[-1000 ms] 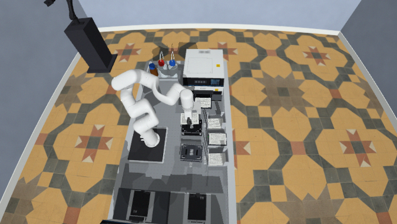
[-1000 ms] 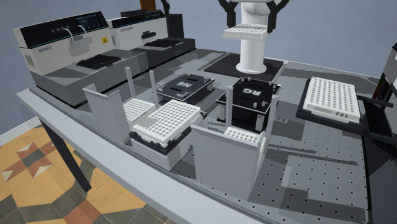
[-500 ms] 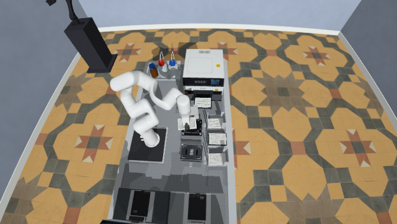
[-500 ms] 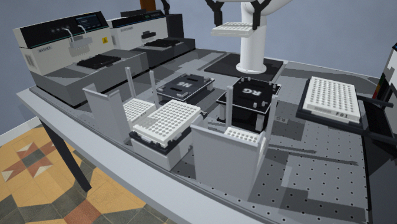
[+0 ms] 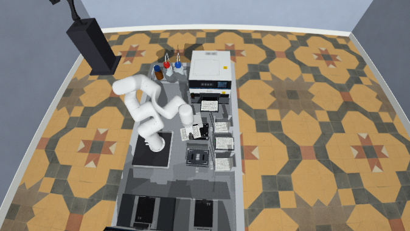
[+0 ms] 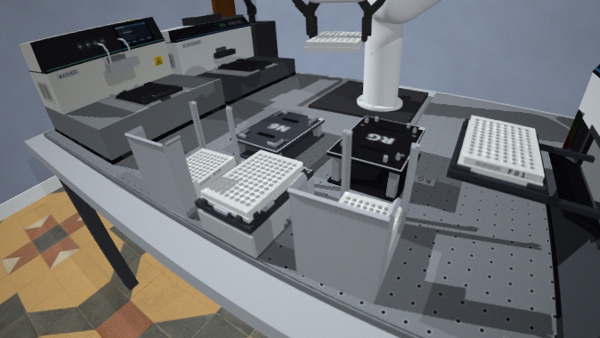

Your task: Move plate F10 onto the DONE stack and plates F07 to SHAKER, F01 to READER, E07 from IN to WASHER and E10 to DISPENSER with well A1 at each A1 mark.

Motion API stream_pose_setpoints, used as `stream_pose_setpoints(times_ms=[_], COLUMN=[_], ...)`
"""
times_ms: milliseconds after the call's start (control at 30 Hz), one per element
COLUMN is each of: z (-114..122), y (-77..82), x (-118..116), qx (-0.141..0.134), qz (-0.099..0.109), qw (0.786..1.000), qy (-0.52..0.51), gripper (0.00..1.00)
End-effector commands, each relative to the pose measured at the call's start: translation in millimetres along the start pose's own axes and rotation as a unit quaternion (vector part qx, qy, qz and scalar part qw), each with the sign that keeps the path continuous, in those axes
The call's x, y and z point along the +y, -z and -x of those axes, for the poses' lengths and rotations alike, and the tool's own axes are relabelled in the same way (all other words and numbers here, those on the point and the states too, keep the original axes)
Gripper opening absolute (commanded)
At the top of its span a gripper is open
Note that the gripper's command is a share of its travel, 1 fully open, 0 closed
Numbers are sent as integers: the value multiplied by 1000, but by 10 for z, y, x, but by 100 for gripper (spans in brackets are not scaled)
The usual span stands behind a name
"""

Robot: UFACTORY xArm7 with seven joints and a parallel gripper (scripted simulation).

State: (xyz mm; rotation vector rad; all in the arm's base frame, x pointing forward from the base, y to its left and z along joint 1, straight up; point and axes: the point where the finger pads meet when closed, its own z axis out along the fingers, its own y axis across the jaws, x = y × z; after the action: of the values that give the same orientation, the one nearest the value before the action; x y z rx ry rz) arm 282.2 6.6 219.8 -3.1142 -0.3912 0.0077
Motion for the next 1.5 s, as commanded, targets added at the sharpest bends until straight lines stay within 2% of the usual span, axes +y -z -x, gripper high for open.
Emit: stream_pose_setpoints(times_ms=[0,333,1467], z=[75,249,789], y=[13,13,13], x=[118,362,1117], qx=[2,2,1], qz=[0,1,1], qw=[1000,999,990], qy=[2,54,138], gripper=[0,0,0])
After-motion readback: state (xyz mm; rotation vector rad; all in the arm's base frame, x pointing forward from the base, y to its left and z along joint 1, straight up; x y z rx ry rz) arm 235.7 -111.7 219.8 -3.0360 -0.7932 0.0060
